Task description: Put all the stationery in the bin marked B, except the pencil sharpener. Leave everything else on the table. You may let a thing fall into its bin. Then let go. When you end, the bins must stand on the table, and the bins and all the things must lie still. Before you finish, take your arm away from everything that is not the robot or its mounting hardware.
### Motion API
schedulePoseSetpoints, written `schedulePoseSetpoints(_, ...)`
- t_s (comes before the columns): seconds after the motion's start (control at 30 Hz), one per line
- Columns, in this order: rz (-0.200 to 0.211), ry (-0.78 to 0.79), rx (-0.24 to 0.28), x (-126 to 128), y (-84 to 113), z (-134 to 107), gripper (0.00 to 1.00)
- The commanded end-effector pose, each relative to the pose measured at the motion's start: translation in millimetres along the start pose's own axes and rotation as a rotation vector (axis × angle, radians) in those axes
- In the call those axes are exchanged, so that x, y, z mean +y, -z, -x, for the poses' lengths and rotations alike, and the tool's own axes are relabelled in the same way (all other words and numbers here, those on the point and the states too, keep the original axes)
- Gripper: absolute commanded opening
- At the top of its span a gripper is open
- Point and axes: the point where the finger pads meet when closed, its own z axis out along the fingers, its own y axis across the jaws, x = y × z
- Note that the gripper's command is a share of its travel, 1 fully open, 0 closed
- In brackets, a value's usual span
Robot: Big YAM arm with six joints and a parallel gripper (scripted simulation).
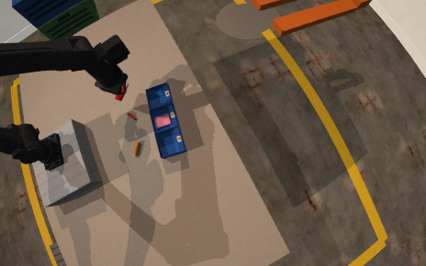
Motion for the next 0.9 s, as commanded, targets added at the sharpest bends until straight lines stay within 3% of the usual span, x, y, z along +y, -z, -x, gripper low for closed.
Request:
schedulePoseSetpoints(0.0,-0.018,0.001,-0.035,-8.1,8.9,12.9,0.18)
schedulePoseSetpoints(0.03,-0.002,0.005,-0.012,-3.3,-3.5,2.3,0.18)
schedulePoseSetpoints(0.07,-0.028,0.0,-0.051,-24.4,9.6,19.8,0.18)
schedulePoseSetpoints(0.17,-0.018,0.0,-0.03,-39.7,9.3,9.8,0.18)
schedulePoseSetpoints(0.5,-0.021,0.0,-0.026,-100.2,9.4,-7.1,0.18)
schedulePoseSetpoints(0.57,-0.021,0.0,-0.026,-100.2,9.4,-7.1,0.18)
schedulePoseSetpoints(0.87,-0.02,0.285,-0.009,-157.2,9.6,-18.9,0.18)
